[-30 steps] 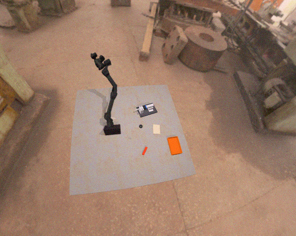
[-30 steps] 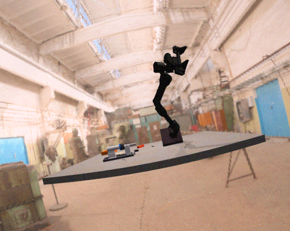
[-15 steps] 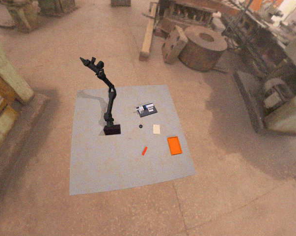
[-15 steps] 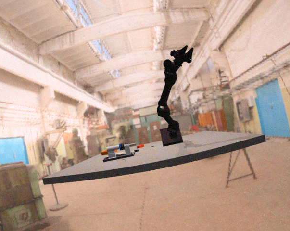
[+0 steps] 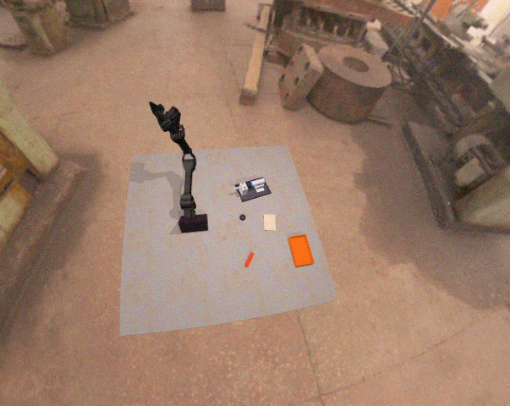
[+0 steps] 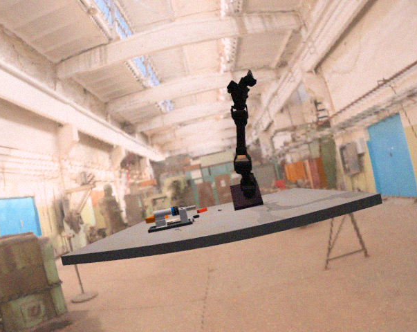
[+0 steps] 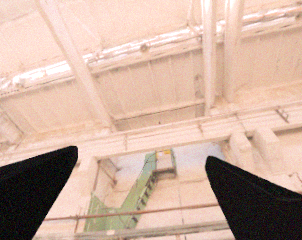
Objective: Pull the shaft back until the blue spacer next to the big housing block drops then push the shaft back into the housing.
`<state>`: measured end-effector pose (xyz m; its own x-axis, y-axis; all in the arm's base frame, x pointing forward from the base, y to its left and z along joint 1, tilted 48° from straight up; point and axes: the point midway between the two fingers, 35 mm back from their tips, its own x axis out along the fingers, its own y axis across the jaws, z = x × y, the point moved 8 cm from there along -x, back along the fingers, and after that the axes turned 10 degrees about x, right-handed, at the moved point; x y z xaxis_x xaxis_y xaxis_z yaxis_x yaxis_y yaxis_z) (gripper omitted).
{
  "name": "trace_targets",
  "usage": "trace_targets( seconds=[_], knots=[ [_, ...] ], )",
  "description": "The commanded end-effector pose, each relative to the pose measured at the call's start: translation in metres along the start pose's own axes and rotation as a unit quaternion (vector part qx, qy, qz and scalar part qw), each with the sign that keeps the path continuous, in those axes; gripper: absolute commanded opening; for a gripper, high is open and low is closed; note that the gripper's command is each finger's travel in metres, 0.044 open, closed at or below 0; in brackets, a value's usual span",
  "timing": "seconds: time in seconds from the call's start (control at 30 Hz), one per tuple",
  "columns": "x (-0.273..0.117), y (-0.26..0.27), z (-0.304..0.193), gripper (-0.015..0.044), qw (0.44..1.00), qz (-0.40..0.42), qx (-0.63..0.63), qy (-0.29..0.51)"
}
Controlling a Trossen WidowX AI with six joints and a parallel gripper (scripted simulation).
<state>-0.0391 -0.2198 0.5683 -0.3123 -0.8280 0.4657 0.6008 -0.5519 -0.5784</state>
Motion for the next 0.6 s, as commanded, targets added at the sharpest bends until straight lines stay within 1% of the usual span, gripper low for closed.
trace_targets(
  seconds=[0.0, 0.13, 0.27, 0.4, 0.57],
  knots=[
    [-0.006, 0.037, 0.004, 0.0440, 0.996, 0.077, -0.034, -0.036],
    [-0.020, 0.082, 0.014, 0.0440, 0.979, 0.166, -0.071, -0.098],
    [-0.044, 0.125, 0.026, 0.0440, 0.948, 0.245, -0.106, -0.173],
    [-0.075, 0.163, 0.038, 0.0440, 0.905, 0.312, -0.137, -0.257],
    [-0.124, 0.203, 0.050, 0.0440, 0.832, 0.376, -0.168, -0.371]
  ],
)
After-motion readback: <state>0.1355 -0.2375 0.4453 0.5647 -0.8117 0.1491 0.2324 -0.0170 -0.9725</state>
